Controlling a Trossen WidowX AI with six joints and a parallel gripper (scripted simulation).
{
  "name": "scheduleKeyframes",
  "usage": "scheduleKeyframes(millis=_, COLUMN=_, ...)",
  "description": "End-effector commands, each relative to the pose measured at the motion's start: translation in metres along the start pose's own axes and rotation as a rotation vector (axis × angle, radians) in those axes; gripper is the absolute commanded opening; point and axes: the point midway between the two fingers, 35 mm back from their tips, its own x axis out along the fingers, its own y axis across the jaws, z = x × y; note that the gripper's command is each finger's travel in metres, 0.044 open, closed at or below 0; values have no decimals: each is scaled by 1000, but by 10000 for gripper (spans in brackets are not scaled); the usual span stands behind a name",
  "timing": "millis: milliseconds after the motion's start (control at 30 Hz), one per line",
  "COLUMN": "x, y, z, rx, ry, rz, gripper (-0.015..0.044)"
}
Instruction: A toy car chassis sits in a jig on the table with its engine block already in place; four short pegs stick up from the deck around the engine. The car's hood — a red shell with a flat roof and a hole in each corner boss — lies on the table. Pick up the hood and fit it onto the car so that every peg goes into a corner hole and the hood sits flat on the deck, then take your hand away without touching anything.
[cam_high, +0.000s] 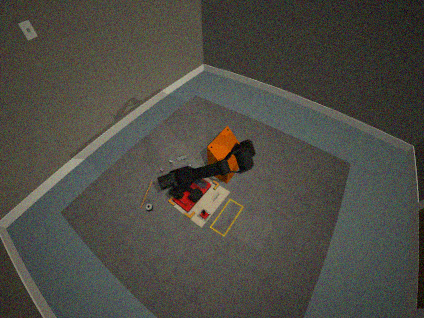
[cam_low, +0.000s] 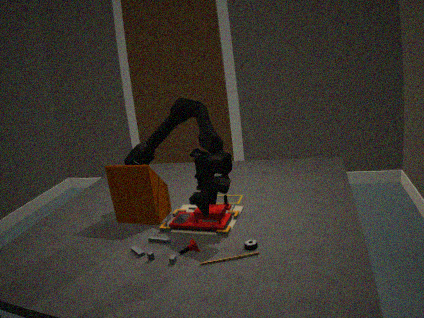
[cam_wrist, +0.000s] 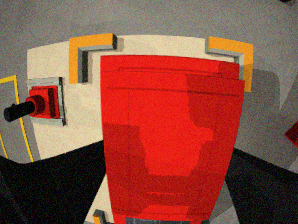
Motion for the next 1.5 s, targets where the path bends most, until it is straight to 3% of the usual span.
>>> scheduleKeyframes(millis=0, x=-1, y=0, z=1, rx=-5, ry=-2, rz=-3, gripper=0)
scheduleKeyframes(millis=1467, x=8, y=0, z=0, rx=-2, ry=-13, rz=-3, gripper=0)
